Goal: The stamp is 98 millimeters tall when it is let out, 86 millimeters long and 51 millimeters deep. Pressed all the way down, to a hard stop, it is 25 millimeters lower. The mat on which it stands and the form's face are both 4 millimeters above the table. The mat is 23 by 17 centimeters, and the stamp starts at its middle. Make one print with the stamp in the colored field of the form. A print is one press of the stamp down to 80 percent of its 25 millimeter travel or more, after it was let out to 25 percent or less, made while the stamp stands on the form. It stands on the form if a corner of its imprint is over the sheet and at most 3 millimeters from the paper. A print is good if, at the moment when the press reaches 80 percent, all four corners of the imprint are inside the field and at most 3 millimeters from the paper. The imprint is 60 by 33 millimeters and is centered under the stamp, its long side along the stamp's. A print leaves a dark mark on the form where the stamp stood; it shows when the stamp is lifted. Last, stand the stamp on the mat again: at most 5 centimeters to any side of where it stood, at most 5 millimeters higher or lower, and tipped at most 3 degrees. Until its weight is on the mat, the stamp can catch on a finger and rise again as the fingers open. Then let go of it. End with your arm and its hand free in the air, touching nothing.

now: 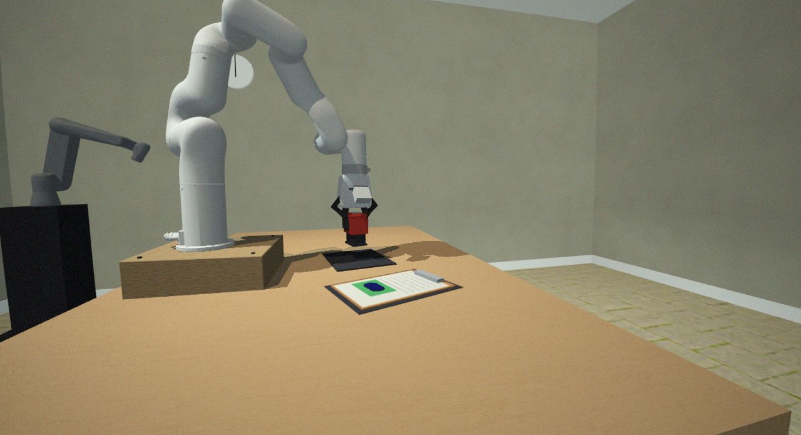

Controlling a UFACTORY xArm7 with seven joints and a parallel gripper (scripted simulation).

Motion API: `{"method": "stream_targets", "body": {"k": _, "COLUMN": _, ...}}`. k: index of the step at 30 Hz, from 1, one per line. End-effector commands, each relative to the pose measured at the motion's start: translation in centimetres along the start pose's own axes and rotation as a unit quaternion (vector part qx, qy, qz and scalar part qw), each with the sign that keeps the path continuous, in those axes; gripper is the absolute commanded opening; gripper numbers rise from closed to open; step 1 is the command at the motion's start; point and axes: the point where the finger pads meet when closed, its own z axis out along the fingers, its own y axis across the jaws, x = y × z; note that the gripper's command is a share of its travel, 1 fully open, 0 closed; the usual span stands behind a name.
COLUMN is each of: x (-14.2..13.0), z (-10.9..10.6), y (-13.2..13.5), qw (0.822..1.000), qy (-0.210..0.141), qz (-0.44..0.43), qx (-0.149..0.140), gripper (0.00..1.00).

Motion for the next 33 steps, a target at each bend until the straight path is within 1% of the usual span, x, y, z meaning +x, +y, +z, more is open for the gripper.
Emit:
{"method": "stream_targets", "body": {"k": 1, "x": 0.3, "z": -0.1, "y": -0.1, "qw": 1.000, "qy": 0.000, "qz": 0.000, "qx": 0.002, "gripper": 0.34}}
{"method": "stream_targets", "body": {"k": 6, "x": 1.7, "z": -0.1, "y": 0.3, "qw": 1.000, "qy": 0.000, "qz": 0.000, "qx": 0.002, "gripper": 0.34}}
{"method": "stream_targets", "body": {"k": 18, "x": 1.7, "z": 0.0, "y": 0.3, "qw": 1.000, "qy": 0.000, "qz": 0.000, "qx": 0.002, "gripper": 0.34}}
{"method": "stream_targets", "body": {"k": 25, "x": 1.7, "z": 0.4, "y": 0.3, "qw": 1.000, "qy": 0.000, "qz": 0.000, "qx": 0.002, "gripper": 0.34}}
{"method": "stream_targets", "body": {"k": 33, "x": 1.8, "z": 2.1, "y": 0.4, "qw": 1.000, "qy": 0.000, "qz": 0.000, "qx": 0.002, "gripper": 0.34}}
